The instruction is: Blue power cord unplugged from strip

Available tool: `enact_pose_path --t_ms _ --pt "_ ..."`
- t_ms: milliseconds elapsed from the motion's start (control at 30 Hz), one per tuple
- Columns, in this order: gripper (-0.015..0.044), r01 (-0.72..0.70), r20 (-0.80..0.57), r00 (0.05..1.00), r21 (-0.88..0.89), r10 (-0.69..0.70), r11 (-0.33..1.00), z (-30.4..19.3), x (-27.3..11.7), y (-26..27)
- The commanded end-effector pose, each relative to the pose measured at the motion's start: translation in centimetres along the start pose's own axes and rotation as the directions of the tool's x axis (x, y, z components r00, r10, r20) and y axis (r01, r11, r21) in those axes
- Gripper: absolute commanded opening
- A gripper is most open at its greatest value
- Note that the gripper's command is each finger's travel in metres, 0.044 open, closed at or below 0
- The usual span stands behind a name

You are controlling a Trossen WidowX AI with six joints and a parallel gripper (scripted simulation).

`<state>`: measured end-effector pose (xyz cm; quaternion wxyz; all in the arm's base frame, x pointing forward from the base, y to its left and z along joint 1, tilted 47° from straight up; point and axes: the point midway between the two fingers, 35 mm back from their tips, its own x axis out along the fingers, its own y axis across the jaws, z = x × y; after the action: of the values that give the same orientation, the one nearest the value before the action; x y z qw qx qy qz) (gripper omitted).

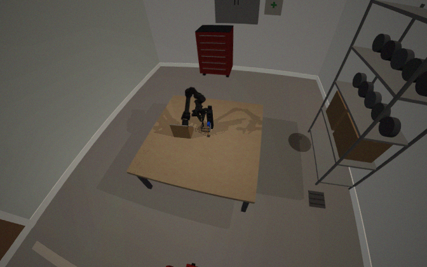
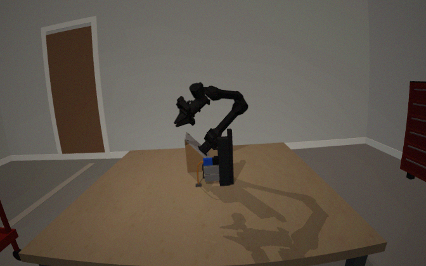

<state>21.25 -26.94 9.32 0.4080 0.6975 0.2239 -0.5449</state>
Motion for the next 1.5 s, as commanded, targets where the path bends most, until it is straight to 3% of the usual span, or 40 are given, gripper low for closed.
enact_pose_path --t_ms 0,133,300,367,1467 --pt "0.0160 0.146 -0.169 0.971 -0.141 -0.169 0.979 -4.3 2.6 -1.9" --pt "0.0160 0.243 -0.329 0.885 -0.276 -0.329 0.930 -8.4 4.2 -4.0" --pt "0.0160 0.314 -0.563 0.621 -0.459 -0.545 0.831 -15.0 4.9 -7.3" --pt "0.0160 0.319 -0.587 0.579 -0.476 -0.566 0.820 -15.8 4.8 -7.6" --pt "0.0160 0.319 -0.589 0.577 -0.476 -0.566 0.820 -18.3 2.0 -8.0"
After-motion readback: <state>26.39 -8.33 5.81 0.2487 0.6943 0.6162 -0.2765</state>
